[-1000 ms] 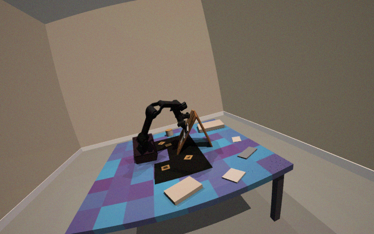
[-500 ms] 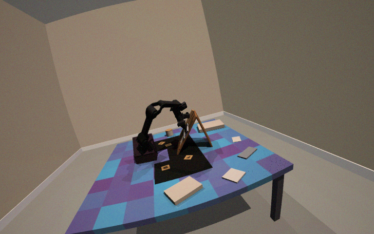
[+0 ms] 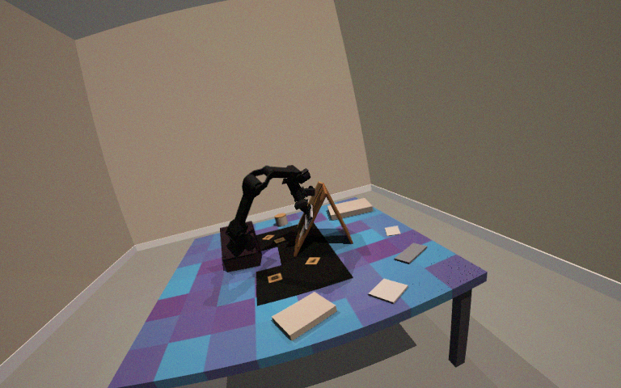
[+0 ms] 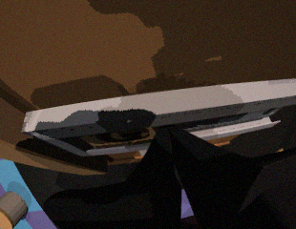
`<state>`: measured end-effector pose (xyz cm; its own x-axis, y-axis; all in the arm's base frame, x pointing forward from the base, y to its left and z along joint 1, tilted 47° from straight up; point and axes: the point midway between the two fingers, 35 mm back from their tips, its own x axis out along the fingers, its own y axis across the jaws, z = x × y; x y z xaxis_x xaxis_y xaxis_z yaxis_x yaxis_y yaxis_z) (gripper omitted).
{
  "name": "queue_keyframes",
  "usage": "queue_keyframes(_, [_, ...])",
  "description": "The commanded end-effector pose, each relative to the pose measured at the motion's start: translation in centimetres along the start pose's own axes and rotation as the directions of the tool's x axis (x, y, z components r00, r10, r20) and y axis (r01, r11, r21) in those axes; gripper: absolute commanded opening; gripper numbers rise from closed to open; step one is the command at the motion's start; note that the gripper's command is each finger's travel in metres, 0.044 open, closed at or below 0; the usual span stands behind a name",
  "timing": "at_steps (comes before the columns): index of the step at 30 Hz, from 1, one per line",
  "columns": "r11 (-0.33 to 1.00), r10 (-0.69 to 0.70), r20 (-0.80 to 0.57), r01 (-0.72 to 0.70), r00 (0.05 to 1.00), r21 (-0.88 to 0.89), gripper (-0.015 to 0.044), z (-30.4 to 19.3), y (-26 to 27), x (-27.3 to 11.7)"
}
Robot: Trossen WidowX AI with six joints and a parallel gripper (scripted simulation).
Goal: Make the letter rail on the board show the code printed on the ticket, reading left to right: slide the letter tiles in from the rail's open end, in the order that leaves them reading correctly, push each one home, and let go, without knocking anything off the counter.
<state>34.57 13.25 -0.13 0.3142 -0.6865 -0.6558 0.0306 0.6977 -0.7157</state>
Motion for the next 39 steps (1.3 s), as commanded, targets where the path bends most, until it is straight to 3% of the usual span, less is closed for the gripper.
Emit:
queue_keyframes(1, [1.0, 0.0, 0.001, 0.0, 1.0, 0.006, 0.0, 0.1, 0.2, 0.0])
queue_keyframes(39, [1.0, 0.001, 0.0, -0.001, 1.0, 0.006, 0.0, -1.1, 0.6, -1.4])
